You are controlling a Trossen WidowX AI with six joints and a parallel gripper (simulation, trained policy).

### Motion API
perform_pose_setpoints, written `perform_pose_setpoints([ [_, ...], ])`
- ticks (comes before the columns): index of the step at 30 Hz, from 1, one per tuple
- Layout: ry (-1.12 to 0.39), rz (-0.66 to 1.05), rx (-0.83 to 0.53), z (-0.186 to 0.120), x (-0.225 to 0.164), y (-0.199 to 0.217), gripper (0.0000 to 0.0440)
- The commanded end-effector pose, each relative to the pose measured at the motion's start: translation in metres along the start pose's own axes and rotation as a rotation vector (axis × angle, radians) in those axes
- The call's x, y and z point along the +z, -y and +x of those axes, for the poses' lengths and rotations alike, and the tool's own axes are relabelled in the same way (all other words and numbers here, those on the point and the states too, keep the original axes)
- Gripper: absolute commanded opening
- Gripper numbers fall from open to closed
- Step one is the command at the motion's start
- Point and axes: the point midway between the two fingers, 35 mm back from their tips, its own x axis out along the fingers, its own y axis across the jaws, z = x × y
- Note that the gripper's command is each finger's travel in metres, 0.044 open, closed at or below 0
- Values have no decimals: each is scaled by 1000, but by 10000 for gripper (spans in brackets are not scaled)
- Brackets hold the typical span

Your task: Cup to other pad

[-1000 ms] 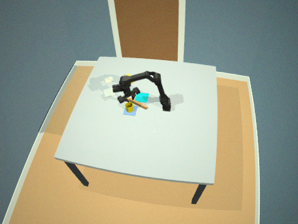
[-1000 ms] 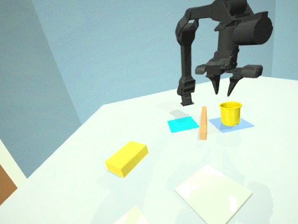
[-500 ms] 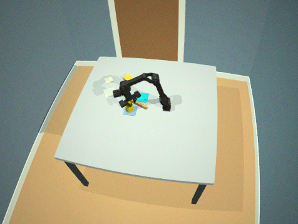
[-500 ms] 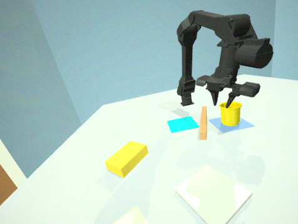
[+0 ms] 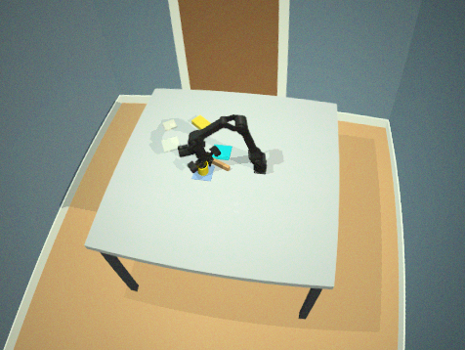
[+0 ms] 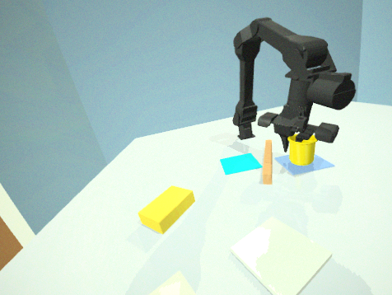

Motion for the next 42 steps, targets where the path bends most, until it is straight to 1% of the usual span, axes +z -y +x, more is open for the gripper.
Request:
perform_pose_setpoints([
  [1, 9, -23, -9, 3, 1, 5, 3],
  [14, 11, 5, 20, -19, 3, 19, 8],
  [24, 13, 81, 64, -48, 7, 41, 9],
  [29, 21, 127, 91, -59, 13, 51, 3],
  [42, 59, 248, 156, -71, 38, 74, 0],
])
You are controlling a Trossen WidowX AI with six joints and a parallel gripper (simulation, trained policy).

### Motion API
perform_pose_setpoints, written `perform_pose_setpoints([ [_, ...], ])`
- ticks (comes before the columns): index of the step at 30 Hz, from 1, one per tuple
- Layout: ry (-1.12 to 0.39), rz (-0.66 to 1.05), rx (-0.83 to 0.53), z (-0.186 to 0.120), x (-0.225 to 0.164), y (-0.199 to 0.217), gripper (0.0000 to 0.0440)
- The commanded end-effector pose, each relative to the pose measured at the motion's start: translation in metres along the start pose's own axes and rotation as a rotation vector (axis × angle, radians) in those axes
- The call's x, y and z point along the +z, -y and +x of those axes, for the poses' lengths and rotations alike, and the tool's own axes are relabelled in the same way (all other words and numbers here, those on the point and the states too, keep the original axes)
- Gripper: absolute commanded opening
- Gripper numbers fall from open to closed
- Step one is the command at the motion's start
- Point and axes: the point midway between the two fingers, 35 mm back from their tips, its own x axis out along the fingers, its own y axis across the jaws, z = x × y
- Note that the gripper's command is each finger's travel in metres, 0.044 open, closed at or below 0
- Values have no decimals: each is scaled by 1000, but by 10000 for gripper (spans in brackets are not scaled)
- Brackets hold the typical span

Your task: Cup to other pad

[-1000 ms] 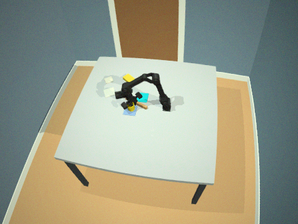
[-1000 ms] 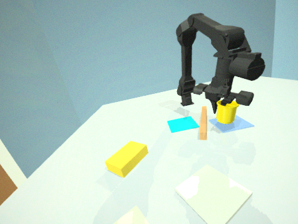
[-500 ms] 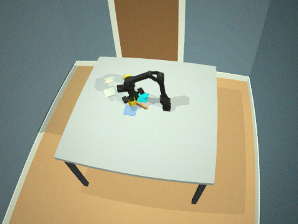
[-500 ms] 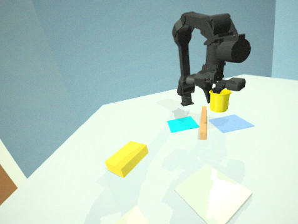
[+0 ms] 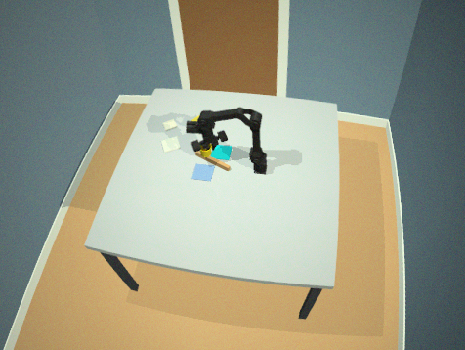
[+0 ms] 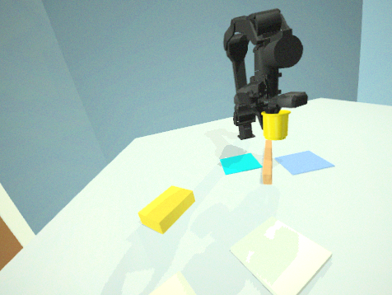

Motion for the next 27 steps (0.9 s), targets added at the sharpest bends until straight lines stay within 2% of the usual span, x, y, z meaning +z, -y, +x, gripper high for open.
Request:
perform_pose_setpoints([
  [1, 16, 40, 26, -4, 10, 6, 0],
  [14, 60, 146, 73, -2, 36, 24, 0],
  [27, 90, 233, 96, 13, 52, 42, 0],
])
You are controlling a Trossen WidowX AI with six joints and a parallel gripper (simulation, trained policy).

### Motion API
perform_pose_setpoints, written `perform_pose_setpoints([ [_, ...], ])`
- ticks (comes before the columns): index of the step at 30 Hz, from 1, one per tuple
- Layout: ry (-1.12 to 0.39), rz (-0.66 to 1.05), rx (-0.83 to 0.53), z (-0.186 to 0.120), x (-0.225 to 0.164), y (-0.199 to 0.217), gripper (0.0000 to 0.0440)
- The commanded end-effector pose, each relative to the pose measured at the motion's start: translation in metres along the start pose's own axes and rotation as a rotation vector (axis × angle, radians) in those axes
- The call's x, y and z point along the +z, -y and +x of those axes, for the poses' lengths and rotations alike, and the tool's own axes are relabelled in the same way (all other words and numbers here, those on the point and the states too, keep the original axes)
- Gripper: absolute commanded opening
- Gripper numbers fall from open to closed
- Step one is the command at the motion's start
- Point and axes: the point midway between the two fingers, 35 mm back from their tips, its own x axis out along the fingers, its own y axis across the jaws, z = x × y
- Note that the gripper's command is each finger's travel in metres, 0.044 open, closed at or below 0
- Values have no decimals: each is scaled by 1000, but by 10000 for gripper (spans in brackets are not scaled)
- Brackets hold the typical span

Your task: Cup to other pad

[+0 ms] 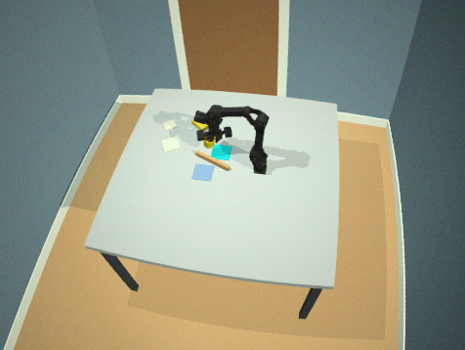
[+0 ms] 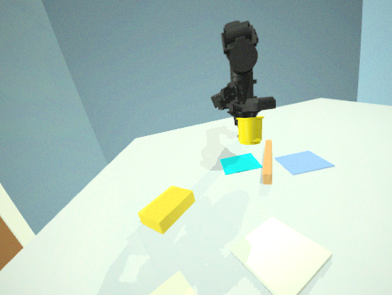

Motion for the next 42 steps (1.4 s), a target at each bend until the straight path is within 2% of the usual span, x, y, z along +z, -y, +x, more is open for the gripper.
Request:
perform_pose_setpoints([
  [1, 14, 23, 8, 5, 5, 6, 0],
  [20, 27, 102, 11, 45, 5, 30, 3],
  [30, 23, 132, -11, 64, -3, 48, 37],
  [36, 37, 146, 0, 72, -1, 53, 85],
  [40, 59, 161, 45, 69, 5, 49, 170],
  [42, 66, 168, 70, 66, 7, 47, 186],
])
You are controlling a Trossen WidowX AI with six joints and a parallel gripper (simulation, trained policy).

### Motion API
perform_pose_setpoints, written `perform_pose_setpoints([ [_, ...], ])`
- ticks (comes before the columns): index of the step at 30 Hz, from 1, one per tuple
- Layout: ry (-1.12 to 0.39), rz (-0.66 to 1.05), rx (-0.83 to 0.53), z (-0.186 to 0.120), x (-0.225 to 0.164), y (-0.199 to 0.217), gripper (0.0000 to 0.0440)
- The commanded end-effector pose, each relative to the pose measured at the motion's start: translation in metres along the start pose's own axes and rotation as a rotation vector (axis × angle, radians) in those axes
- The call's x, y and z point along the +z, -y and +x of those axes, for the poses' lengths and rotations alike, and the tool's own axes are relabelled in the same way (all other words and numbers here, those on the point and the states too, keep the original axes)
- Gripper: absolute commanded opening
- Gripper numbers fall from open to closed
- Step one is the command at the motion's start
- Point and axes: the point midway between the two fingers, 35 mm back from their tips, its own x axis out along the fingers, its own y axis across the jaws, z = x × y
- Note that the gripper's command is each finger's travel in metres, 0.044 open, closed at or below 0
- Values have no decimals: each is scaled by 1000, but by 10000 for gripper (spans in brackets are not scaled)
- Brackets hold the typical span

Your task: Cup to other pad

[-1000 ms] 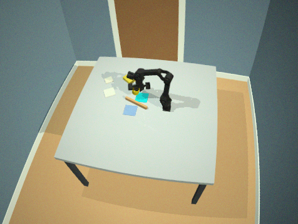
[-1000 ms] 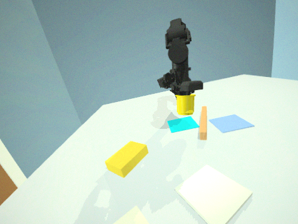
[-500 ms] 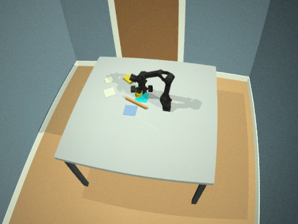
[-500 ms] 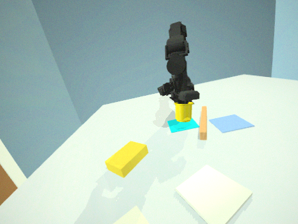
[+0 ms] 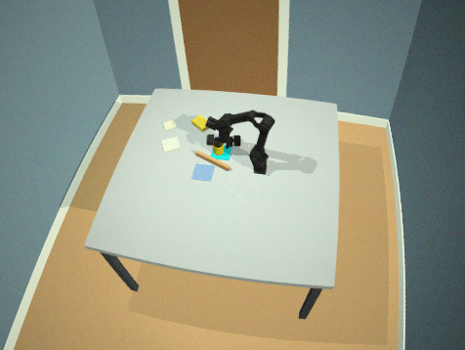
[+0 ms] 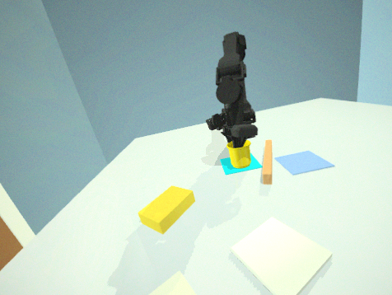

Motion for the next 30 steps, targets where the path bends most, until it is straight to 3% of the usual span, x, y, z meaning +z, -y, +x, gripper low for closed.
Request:
perform_pose_setpoints([
  [1, 16, 14, 56, -5, 4, -4, 184],
  [11, 17, 17, 118, -17, 2, 0, 211],
  [30, 62, 50, 229, -58, 10, 7, 315],
])
